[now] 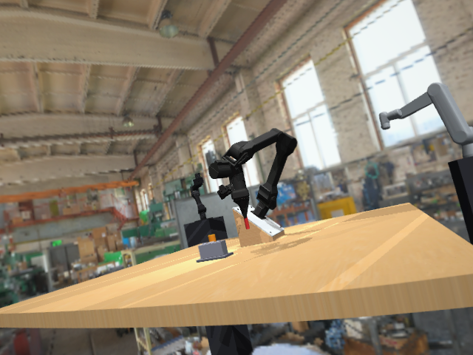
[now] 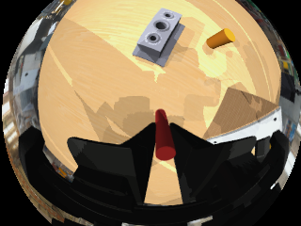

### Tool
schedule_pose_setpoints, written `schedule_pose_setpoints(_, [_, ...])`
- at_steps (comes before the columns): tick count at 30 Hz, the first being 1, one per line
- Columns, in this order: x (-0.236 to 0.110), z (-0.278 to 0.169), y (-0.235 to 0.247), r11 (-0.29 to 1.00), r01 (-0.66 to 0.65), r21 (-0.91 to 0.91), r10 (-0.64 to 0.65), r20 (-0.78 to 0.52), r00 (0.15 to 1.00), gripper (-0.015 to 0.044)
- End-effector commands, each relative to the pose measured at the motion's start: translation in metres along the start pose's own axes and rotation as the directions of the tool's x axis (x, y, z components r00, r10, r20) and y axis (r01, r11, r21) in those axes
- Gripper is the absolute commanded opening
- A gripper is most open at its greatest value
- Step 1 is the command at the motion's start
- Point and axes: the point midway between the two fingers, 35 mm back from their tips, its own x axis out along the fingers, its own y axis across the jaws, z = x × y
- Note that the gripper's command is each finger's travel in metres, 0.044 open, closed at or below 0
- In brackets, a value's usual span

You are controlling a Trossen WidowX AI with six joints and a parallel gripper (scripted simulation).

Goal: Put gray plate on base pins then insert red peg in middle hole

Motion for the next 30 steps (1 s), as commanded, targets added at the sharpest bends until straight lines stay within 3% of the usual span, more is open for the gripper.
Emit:
schedule_pose_setpoints(1, [-0.001,0.014,0.002,1.0,0.004,-0.002,-0.004,0.003,1.0,0.0])
schedule_pose_setpoints(30, [0.0,0.104,0.008,1.0,0.004,-0.008,-0.004,0.001,1.0,0.0])
